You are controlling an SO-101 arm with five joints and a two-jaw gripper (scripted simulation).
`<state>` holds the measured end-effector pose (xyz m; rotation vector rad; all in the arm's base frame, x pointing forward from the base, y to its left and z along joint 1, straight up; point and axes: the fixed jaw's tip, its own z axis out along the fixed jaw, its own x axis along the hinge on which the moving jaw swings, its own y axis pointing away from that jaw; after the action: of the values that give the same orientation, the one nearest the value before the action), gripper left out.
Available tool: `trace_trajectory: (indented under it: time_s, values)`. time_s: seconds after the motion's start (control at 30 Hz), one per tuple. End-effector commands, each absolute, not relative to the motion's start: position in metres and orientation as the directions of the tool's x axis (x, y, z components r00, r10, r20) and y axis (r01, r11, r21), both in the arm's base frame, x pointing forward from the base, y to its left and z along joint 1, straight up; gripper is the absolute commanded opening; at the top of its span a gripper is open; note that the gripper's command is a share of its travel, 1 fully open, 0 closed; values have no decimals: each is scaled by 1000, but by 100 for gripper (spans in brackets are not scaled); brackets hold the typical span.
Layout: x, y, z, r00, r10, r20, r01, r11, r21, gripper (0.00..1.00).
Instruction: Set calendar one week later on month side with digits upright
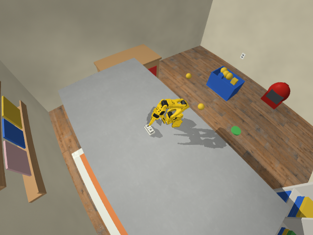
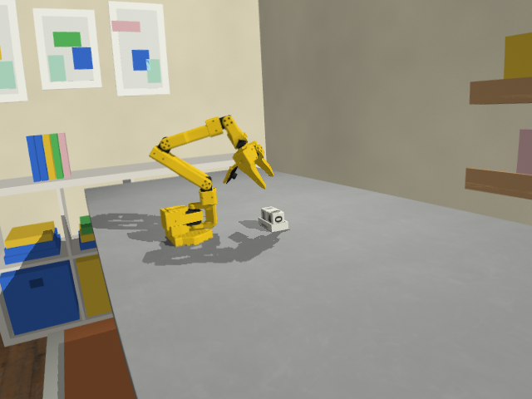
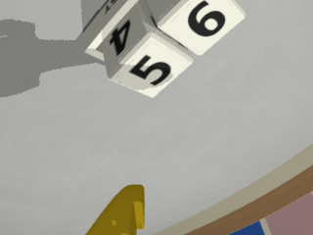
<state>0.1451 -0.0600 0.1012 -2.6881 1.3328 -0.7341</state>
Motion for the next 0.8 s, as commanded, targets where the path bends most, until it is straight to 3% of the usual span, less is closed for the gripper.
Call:
trace_trajectory:
  time_s: [0.0,0.77]
  values:
    - [143,-61,73,355,-900,254,-885,-411,-218,35]
    - [142,-60,70,-13,-1000,22,-999,12,-46,35]
